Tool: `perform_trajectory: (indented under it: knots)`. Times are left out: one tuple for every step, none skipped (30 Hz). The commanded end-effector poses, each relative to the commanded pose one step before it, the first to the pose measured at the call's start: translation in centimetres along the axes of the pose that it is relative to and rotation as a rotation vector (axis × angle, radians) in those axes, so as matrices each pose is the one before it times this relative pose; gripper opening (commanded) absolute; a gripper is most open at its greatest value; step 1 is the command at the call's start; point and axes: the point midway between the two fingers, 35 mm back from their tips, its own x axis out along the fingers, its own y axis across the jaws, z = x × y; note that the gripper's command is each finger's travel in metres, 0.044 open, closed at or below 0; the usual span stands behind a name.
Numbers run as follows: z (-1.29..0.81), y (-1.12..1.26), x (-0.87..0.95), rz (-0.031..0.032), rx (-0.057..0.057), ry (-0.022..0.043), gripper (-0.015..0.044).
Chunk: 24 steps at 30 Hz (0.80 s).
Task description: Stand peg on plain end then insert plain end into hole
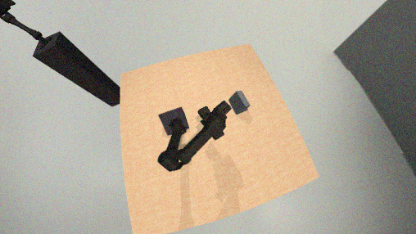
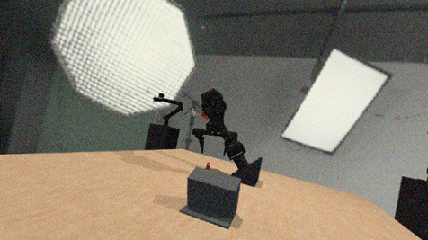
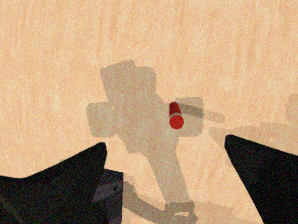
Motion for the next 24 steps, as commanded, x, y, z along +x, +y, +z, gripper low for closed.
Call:
perform_trajectory:
  knots:
    - [0.720,-0.580,-0.247,-0.09046,-0.0160,0.07251,0.0440]
    - [0.028,-0.019,-0.004,-0.00389,-0.0012,0.00317,0.0440]
    - [0.000,0.000,0.000,0.00000,0.0000,0.00000,0.0440]
    - [0.000,0.000,0.000,0.00000,0.0000,0.00000,0.0440]
    - [0.000,0.000,0.000,0.00000,0.0000,0.00000,0.0440]
    - [0.000,0.000,0.000,0.00000,0.0000,0.00000,0.0440]
    - [0.000,0.000,0.000,0.00000,0.0000,0.00000,0.0440]
    - [0.000,0.000,0.000,0.00000,0.0000,0.00000,0.0440]
    - [0.000,0.000,0.000,0.00000,0.0000,0.00000,0.0440]
    - [0.000,0.000,0.000,0.00000,0.0000,0.00000,0.0440]
    - [0.002,0.000,0.053,0.00002,-0.0002,-0.00002,0.0440]
    - [0.005,-0.001,0.160,0.00004,-0.0006,-0.00006,0.0440]
    - [0.007,-0.001,0.266,0.00003,-0.0010,-0.00009,0.0440]
    - [0.004,-0.003,0.332,-0.00004,-0.0012,-0.00009,0.0440]
    - [-0.001,-0.003,0.333,-0.00012,-0.0012,-0.00006,0.0440]
    - [-0.005,-0.004,0.332,-0.00020,-0.0012,-0.00003,0.0440]
    - [-0.007,-0.003,0.265,-0.00021,-0.0010,0.00000,0.0440]
    - [-0.006,-0.002,0.159,-0.00015,-0.0006,0.00001,0.0440]
    - [-0.002,-0.001,0.053,-0.00005,-0.0002,0.00001,0.0440]
    - [0.004,0.001,0.027,0.00006,0.0000,-0.00002,0.0440]
    - [0.007,0.002,0.053,0.00011,0.0000,-0.00004,0.0440]
    - [0.010,0.002,0.079,0.00016,0.0000,-0.00006,0.0440]
    - [0.014,0.003,0.105,0.00021,0.0000,-0.00009,0.0440]
    - [0.016,0.003,0.132,0.00025,0.0000,-0.00010,0.0440]
